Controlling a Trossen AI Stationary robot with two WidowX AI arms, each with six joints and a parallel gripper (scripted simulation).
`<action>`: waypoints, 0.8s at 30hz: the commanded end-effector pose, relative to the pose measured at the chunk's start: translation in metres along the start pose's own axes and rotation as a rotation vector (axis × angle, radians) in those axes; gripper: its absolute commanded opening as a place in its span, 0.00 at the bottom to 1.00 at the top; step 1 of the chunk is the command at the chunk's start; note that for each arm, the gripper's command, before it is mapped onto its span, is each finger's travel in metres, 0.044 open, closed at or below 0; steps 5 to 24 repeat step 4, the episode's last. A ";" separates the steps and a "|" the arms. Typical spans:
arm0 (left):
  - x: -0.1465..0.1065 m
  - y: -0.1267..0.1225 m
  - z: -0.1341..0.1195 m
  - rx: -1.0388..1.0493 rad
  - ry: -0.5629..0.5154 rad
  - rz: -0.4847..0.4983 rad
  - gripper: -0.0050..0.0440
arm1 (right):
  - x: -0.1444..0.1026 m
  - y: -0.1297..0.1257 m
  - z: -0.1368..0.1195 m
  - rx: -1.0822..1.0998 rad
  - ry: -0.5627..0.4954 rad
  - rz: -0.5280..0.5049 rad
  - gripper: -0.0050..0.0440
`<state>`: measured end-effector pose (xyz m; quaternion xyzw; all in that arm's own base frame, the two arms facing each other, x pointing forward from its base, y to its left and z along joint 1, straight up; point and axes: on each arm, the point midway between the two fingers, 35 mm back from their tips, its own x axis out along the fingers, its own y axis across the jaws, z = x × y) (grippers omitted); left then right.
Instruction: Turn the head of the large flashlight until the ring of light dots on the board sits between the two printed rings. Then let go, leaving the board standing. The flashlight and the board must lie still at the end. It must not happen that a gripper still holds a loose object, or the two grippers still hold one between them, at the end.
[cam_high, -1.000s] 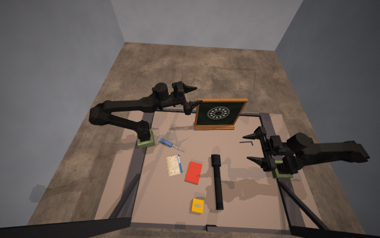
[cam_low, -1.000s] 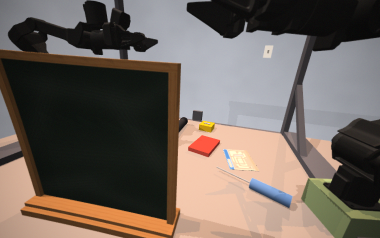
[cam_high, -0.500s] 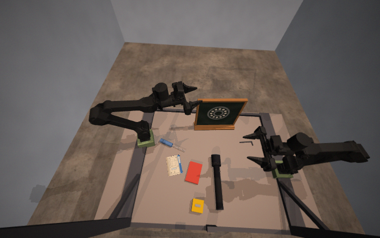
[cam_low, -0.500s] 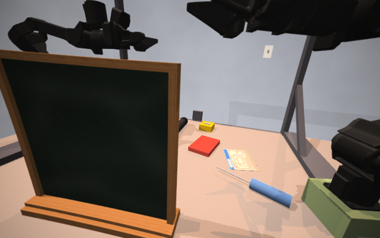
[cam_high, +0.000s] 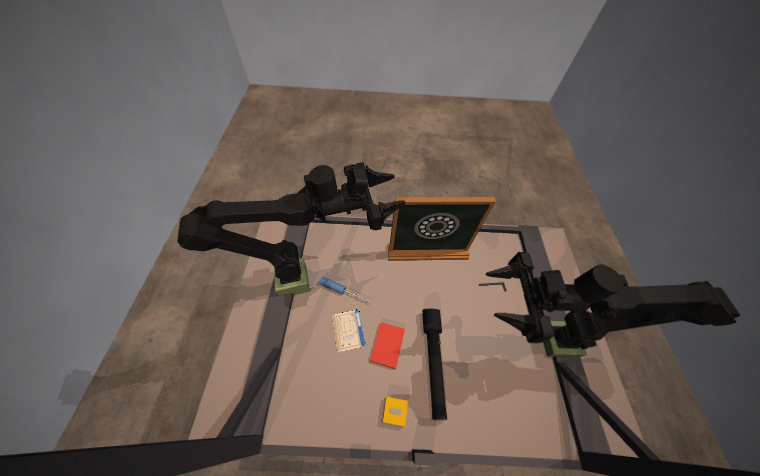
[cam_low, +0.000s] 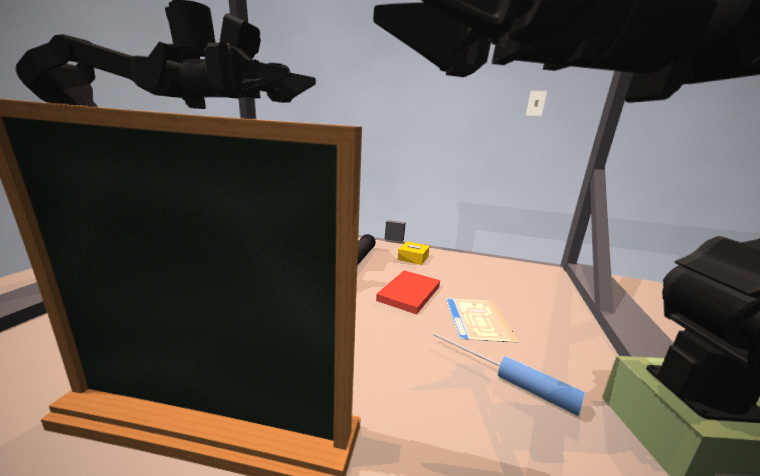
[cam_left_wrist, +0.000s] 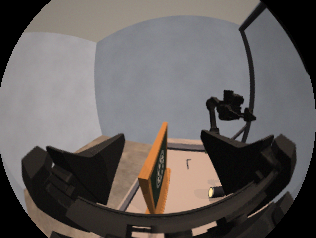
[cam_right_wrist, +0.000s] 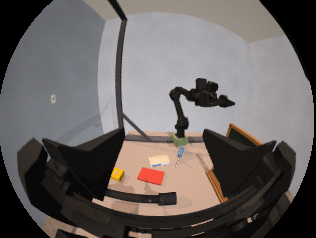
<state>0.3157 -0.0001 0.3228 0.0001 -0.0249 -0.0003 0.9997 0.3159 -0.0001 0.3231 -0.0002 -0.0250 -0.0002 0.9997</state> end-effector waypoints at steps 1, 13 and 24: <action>-0.001 0.000 0.008 -0.001 -0.020 0.004 1.00 | -0.001 0.000 0.010 0.002 -0.025 -0.001 1.00; -0.001 0.000 0.008 -0.001 -0.020 0.004 1.00 | -0.001 0.000 0.010 0.002 -0.025 -0.001 1.00; -0.001 0.000 0.008 -0.001 -0.020 0.004 1.00 | -0.001 0.000 0.010 0.002 -0.025 -0.001 1.00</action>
